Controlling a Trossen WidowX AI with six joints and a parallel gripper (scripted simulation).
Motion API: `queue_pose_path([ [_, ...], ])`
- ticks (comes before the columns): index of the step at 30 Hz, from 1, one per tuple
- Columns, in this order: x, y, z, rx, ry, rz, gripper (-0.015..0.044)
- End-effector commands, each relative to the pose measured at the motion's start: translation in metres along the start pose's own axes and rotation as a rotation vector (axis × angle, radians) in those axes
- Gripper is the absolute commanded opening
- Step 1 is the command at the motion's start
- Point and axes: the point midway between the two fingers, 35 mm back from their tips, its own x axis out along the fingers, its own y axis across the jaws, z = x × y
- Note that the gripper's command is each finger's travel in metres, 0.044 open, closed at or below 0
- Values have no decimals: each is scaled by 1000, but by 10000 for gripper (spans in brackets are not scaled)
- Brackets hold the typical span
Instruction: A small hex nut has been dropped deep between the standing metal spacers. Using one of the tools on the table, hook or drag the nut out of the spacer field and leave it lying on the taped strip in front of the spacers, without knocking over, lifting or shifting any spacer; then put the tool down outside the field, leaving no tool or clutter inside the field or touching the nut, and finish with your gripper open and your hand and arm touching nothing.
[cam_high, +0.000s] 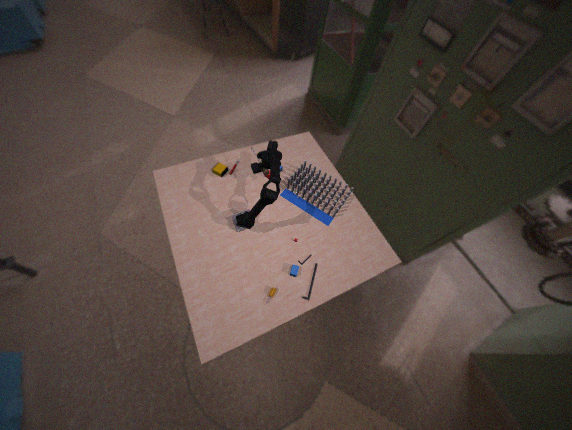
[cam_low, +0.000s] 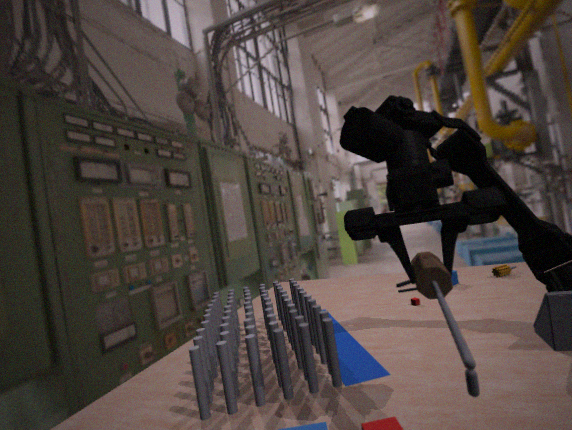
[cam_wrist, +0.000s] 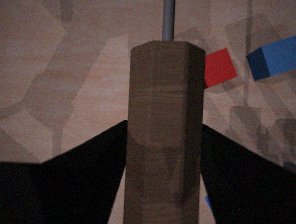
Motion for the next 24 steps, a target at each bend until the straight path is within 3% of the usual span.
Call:
queue_pose_path([
  [1,9,6,20,-69,-18,26,0],
  [24,29,7,27,-108,-21,44,0],
])
